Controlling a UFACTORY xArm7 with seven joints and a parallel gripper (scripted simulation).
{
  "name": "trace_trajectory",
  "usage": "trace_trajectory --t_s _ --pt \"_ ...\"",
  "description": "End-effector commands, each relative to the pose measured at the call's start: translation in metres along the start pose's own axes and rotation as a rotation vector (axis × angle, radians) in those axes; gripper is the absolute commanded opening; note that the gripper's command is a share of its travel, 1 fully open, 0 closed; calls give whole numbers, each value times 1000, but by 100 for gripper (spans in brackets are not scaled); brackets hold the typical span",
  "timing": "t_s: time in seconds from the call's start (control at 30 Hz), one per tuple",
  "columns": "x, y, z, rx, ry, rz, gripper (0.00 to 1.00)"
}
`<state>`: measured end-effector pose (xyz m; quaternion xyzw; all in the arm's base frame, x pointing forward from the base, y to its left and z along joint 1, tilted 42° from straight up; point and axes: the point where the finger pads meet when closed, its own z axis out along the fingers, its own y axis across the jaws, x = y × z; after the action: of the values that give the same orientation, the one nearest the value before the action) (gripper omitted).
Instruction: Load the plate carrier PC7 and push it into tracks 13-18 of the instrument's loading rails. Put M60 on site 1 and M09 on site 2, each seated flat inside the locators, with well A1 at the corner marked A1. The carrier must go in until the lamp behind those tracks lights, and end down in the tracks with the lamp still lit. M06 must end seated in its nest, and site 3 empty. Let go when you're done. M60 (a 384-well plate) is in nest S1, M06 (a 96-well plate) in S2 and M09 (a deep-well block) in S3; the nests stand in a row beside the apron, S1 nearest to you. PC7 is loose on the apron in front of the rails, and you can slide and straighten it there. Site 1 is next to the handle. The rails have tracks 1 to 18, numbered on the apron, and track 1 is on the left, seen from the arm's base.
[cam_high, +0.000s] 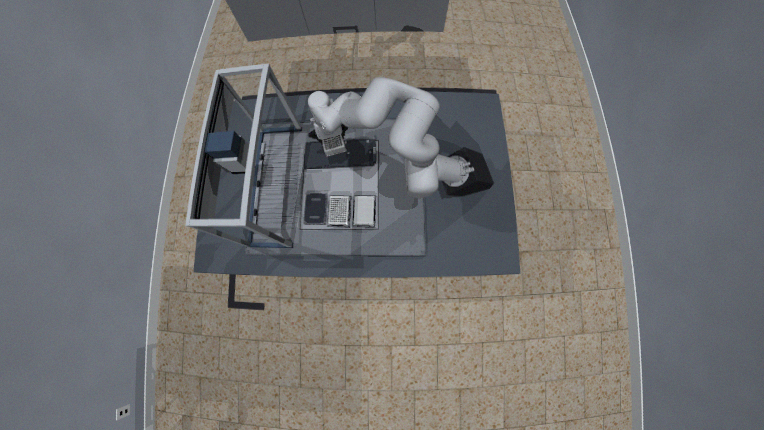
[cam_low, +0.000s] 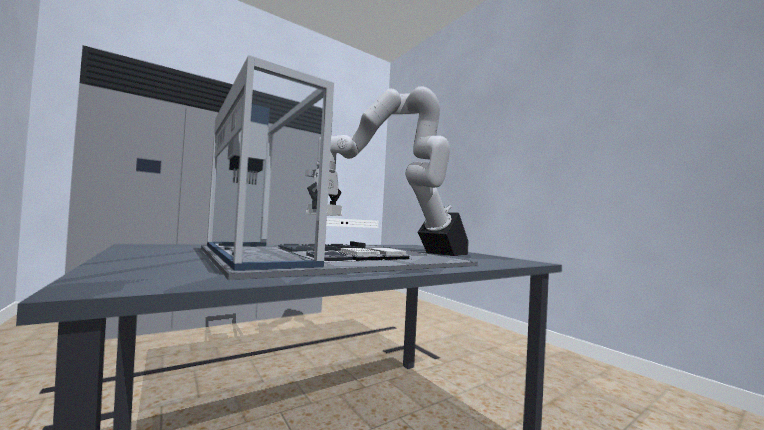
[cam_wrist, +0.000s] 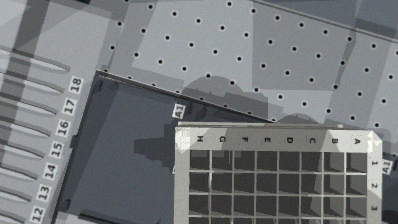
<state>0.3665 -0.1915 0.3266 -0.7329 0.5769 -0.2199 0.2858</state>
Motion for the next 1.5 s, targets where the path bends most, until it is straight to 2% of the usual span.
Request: trace_trajectory --t_s 0.0,0.17,0.8,1.47 --pt "1 -1 -2 0 8 75 0" --pt "1 -1 -2 1 8 242 0" --pt "1 -1 -2 1 8 245 0" --pt "2 -1 28 0 8 246 0"
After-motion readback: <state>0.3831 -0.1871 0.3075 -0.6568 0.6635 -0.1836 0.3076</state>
